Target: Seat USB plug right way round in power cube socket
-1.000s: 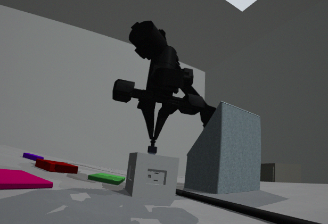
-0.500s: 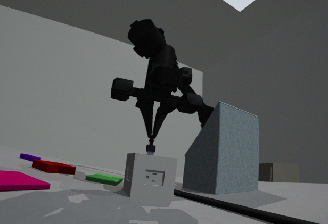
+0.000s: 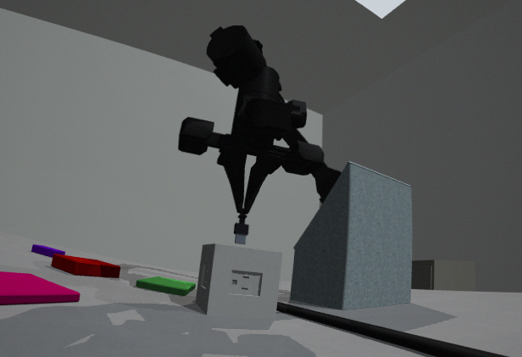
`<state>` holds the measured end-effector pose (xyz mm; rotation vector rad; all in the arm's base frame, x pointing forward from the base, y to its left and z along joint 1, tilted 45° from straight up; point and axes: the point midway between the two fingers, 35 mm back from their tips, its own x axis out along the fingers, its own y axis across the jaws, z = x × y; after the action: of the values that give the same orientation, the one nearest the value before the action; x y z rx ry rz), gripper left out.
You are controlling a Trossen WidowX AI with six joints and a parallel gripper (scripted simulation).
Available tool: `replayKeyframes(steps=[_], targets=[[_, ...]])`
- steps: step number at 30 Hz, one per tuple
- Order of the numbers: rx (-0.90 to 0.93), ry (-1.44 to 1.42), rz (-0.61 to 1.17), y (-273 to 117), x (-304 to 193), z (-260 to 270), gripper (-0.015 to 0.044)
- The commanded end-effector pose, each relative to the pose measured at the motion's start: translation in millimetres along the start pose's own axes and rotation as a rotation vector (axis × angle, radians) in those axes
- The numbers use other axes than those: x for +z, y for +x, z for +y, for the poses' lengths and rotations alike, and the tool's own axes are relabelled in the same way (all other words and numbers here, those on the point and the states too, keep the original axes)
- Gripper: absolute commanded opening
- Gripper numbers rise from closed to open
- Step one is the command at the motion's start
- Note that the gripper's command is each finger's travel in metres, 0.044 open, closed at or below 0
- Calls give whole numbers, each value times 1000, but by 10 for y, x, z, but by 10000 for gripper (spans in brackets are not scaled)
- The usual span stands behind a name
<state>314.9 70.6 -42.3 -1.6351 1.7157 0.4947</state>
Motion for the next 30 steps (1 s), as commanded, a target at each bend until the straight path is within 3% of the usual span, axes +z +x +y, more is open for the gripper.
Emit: replayKeyframes(steps=[1,30], targets=[[-1,9,-7,-48,2,-17,0],[-1,87,-3,-154,3,-5,0]])
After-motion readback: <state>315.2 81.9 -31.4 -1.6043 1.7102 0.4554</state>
